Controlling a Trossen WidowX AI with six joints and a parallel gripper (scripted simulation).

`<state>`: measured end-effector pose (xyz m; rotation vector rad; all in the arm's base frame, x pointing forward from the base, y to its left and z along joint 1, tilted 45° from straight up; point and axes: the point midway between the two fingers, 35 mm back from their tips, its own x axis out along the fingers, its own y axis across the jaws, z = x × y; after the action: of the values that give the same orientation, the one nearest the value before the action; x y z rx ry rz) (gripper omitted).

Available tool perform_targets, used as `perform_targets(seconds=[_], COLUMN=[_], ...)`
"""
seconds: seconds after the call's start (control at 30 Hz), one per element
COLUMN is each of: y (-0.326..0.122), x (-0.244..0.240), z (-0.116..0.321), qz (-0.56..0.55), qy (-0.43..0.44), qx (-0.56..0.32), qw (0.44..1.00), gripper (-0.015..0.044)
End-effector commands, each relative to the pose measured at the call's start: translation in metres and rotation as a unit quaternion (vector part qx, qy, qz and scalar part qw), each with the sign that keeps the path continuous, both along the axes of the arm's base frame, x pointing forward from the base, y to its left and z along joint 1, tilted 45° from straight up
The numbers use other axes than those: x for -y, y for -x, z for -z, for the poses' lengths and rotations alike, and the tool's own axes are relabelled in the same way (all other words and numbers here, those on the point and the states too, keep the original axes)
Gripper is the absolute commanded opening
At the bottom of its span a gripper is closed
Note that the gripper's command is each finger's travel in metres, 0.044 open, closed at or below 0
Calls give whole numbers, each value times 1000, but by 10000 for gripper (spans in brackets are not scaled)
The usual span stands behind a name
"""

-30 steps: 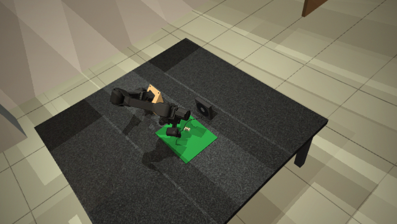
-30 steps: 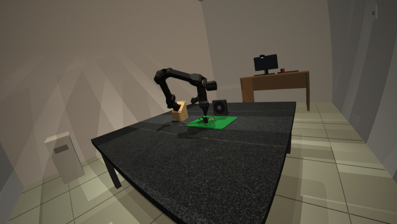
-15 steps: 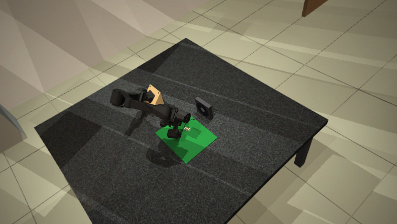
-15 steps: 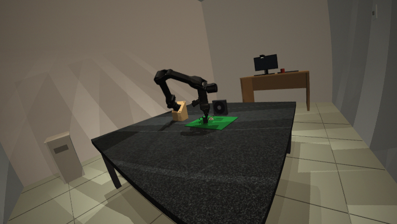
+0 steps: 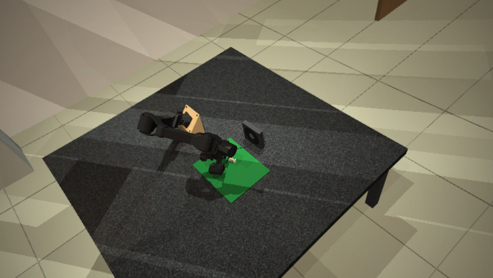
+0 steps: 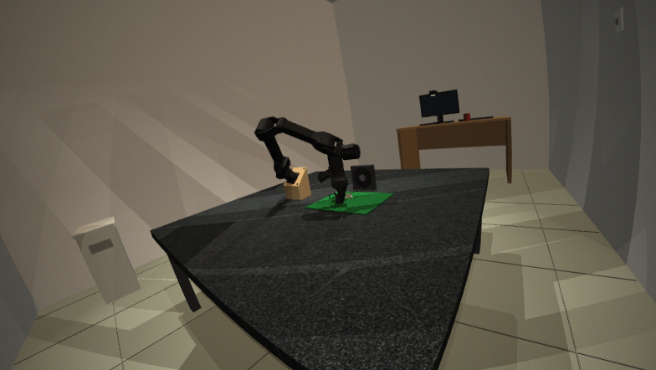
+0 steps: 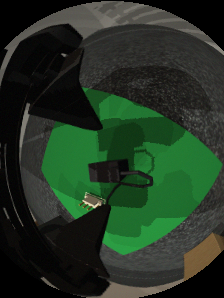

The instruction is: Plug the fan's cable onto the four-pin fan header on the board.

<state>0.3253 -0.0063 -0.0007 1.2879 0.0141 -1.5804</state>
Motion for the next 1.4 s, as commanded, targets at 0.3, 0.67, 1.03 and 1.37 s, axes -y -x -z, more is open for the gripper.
perform_targets(seconds=[0.3,0.67,1.03,1.37], y=[0,0,6,7], x=[7,7,-28,-31], z=[6,6,-29,-24], qz=[1,1,-1,-70], qy=[1,1,3,15], qx=[-1,-1,-4,-70], qw=[1000,1000,1000,995], gripper=[361,73,0,0])
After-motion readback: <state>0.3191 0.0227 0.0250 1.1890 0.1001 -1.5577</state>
